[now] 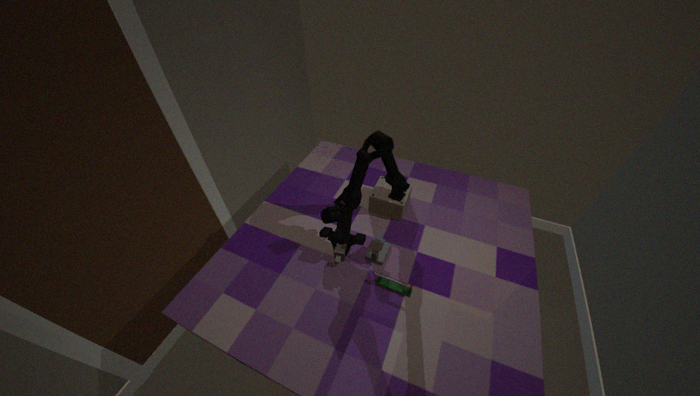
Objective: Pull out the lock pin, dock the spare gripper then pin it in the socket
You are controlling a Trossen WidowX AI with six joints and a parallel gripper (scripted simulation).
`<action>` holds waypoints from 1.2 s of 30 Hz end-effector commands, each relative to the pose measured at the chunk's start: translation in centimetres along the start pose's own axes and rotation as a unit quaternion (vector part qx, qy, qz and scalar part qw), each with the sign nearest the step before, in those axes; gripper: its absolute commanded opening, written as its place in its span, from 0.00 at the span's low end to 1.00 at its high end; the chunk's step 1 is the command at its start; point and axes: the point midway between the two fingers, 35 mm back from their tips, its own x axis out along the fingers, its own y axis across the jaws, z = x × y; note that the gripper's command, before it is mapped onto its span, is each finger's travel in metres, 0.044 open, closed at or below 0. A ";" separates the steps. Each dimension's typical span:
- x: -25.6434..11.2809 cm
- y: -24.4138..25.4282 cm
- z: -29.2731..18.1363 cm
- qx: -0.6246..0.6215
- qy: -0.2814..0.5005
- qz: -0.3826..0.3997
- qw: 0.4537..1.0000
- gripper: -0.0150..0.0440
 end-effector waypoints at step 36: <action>-9.9 0.1 5.6 0.001 0.002 0.002 1.000 0.25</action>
